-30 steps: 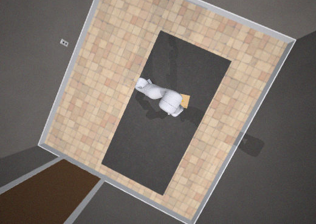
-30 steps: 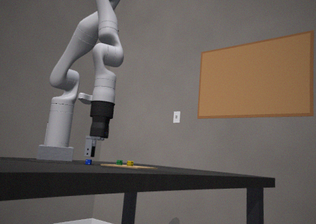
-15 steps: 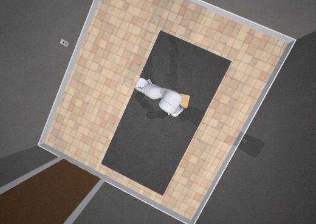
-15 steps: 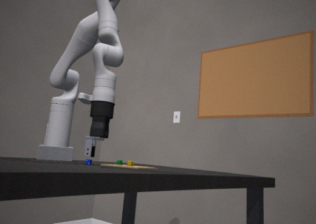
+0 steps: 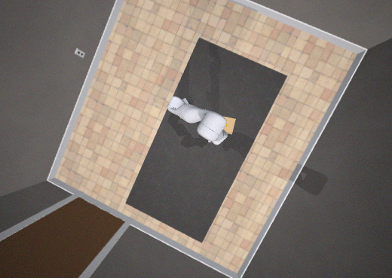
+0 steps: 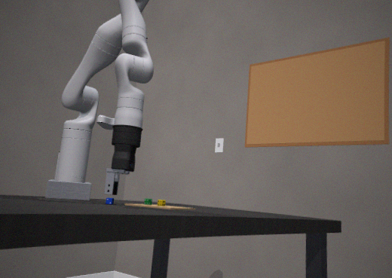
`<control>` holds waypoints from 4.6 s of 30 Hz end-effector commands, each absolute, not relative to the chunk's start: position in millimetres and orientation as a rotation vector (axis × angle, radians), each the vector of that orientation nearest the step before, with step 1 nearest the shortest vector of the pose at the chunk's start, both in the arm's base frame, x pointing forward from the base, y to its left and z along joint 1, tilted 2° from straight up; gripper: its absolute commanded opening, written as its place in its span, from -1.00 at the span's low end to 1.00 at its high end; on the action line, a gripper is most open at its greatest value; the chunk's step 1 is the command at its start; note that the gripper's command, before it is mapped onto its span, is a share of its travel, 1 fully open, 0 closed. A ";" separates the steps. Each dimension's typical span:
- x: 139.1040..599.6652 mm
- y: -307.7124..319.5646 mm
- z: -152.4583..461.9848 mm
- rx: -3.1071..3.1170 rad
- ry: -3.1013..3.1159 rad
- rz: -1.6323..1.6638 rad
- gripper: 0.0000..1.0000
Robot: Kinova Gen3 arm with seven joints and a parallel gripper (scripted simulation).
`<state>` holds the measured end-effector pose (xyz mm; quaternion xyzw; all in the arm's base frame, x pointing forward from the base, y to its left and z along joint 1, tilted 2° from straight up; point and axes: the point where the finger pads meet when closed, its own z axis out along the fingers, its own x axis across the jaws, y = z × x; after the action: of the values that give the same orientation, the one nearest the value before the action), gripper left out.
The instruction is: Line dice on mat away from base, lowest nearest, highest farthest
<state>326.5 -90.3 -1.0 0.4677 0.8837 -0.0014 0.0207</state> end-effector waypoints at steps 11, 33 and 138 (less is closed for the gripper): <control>328.7 -90.8 -1.1 1.442 2.738 -0.002 0.27; 329.6 -90.9 -1.1 1.441 2.737 -0.002 0.27; 328.2 -90.9 -23.7 1.443 2.740 -0.003 0.27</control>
<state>328.5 -90.8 -22.8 0.4670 0.8840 -0.0011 0.0210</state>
